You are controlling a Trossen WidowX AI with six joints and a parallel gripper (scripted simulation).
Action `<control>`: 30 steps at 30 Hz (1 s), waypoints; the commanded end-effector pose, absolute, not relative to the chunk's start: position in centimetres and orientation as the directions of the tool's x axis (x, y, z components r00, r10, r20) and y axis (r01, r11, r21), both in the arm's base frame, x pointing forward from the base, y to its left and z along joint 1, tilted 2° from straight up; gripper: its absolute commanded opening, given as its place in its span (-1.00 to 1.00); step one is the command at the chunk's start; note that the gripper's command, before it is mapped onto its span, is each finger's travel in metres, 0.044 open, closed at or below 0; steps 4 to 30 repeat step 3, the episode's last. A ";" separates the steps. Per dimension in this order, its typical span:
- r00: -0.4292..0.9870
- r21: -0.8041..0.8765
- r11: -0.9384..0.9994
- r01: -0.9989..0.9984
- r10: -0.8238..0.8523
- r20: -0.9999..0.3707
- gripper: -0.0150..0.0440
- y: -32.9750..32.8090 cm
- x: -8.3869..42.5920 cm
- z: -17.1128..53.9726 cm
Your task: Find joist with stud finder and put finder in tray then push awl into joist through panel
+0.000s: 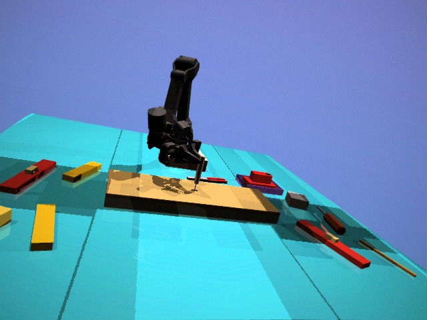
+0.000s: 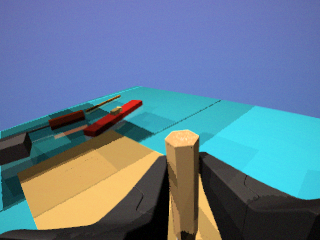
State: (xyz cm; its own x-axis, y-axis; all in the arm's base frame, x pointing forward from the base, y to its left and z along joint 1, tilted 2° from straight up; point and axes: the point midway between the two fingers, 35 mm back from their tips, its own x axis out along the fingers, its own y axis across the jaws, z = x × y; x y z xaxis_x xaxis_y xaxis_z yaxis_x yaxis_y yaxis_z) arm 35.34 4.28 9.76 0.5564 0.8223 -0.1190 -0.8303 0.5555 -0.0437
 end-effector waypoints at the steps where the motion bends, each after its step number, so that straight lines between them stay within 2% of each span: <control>1: 0.557 -0.041 0.557 -0.830 0.822 -0.121 -0.49 4.3 35.3 9.7; 30: 0.557 -0.041 0.557 -0.830 0.822 -0.121 -0.49 4.3 35.3 9.7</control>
